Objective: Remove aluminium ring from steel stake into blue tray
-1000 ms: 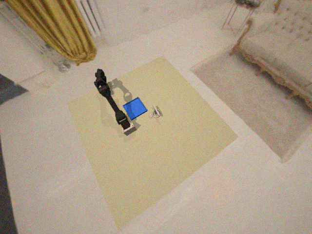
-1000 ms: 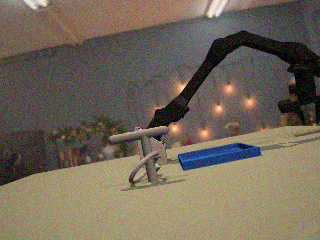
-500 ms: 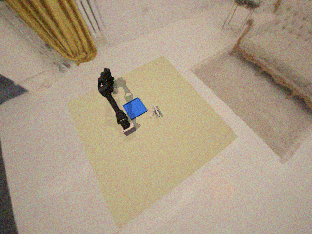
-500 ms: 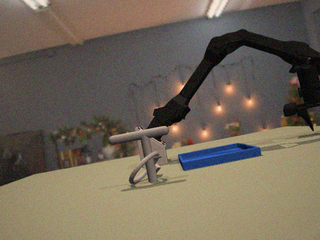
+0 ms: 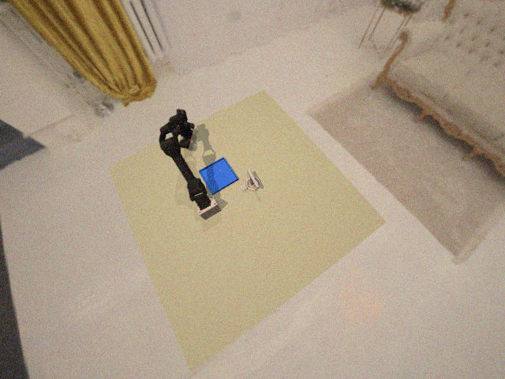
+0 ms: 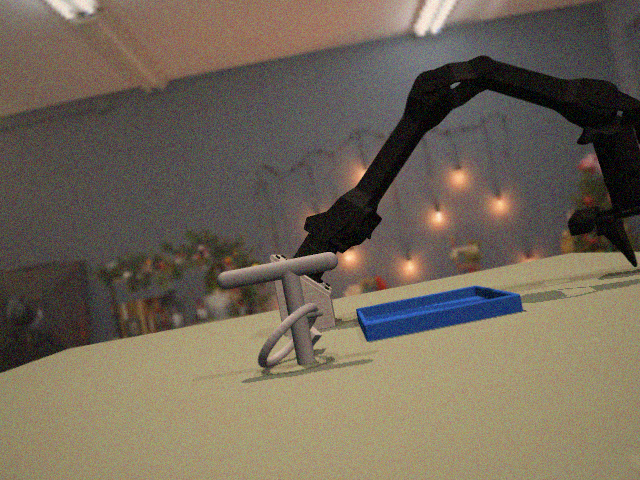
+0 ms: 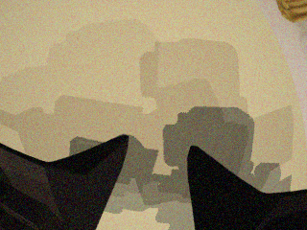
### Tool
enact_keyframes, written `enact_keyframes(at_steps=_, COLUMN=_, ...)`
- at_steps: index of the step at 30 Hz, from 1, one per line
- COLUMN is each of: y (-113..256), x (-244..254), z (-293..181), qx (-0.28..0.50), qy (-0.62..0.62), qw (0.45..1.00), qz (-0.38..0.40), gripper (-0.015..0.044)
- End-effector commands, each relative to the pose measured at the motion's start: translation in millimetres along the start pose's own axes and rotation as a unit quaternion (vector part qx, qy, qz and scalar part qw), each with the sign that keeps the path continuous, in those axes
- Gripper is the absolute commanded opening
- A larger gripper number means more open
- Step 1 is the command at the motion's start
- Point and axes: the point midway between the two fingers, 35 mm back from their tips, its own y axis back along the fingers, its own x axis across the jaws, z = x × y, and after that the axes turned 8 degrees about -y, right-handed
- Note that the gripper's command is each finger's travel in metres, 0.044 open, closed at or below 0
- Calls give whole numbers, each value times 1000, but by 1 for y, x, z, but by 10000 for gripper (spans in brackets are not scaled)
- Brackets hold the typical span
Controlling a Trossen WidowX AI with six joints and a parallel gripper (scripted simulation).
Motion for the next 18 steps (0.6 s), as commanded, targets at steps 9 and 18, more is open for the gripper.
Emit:
enact_keyframes(at_steps=9, y=9, x=-21, z=-71, qx=40, qy=-113, qw=992, qz=-38, gripper=200)
enact_keyframes(at_steps=18, y=21, x=-29, z=-116, qx=62, qy=-186, qw=978, qz=-67, gripper=200)
